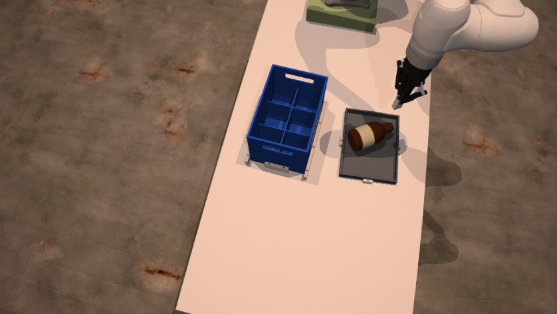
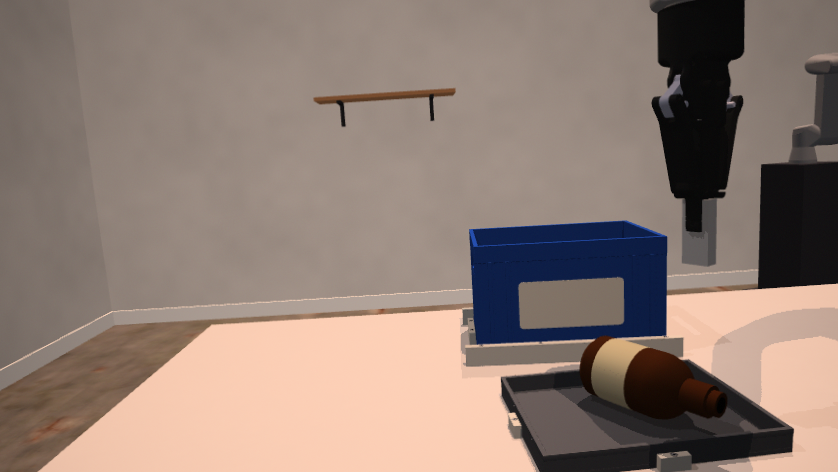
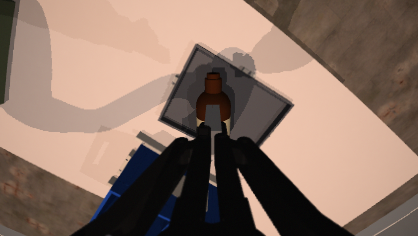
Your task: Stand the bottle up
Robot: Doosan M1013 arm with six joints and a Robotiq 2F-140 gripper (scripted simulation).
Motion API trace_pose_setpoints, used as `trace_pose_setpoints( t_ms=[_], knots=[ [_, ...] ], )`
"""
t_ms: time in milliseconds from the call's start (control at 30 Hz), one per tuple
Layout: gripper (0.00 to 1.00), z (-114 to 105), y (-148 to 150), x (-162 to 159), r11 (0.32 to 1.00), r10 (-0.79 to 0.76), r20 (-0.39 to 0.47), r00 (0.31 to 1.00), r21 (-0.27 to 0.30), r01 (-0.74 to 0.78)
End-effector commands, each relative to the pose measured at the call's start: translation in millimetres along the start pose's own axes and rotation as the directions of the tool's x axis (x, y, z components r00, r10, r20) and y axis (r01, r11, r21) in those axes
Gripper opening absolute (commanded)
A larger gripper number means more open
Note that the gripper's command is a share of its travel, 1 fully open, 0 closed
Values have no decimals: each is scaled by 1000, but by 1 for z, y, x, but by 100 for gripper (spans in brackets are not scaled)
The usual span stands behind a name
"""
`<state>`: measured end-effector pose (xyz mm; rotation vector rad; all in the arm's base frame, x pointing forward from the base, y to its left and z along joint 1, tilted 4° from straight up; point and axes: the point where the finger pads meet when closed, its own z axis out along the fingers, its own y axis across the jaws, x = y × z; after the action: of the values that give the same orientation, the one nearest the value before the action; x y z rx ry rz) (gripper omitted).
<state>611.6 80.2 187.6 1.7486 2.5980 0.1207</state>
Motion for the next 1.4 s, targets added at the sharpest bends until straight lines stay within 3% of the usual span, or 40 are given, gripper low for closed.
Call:
trace_pose_setpoints(
  t_ms=[0,667,700,1367],
  knots=[
    [10,0,0,0,1000,0,0,1000,0,0],
    [10,0,0,0,1000,0,0,1000,0,0],
    [44,0,0,0,1000,0,0,1000,0,0],
    [44,0,0,0,1000,0,0,1000,0,0]
  ],
)
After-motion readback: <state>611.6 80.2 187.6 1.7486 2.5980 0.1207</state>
